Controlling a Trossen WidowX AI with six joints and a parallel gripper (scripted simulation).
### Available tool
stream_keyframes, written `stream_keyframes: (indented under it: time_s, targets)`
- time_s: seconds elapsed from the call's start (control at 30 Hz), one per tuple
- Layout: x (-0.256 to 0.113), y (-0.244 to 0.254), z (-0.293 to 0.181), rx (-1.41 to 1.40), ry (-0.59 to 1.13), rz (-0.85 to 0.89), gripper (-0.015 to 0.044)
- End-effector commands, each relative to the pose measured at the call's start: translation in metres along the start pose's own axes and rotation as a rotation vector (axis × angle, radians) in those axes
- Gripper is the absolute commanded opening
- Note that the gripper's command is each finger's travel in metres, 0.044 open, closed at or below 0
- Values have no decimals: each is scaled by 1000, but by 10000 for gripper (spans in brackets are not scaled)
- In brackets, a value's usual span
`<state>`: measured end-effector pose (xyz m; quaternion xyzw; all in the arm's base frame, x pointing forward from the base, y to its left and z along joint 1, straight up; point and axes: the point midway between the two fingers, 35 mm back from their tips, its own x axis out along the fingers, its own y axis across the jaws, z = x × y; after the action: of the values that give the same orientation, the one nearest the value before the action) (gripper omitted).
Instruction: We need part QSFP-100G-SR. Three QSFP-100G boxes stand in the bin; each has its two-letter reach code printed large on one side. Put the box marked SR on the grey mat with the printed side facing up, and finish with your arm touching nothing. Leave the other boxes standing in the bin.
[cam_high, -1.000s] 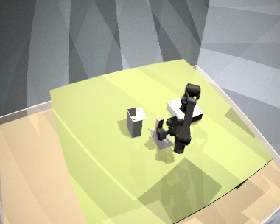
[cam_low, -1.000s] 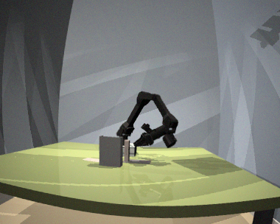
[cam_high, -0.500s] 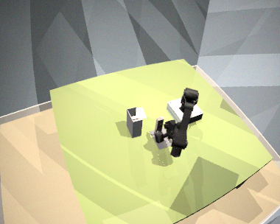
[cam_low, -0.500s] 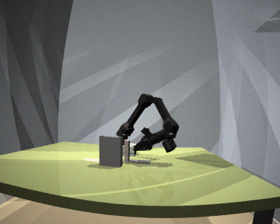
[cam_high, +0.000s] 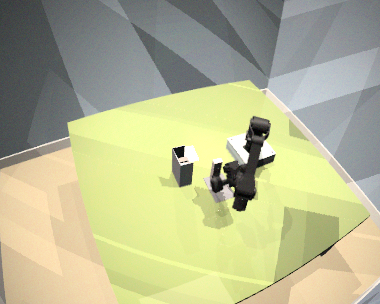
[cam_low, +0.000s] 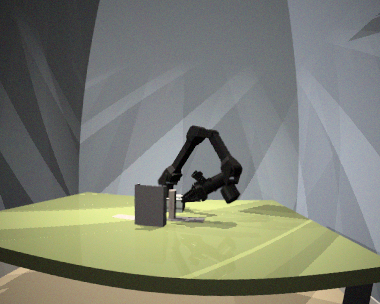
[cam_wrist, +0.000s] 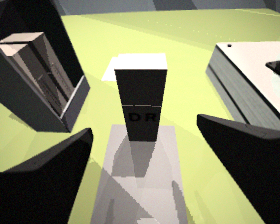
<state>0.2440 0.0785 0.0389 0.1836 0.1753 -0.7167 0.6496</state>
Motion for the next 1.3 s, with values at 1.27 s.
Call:
stream_keyframes:
  time_s: [1.27]
  targets:
    - [-23,-5,51,-56,141,112,335]
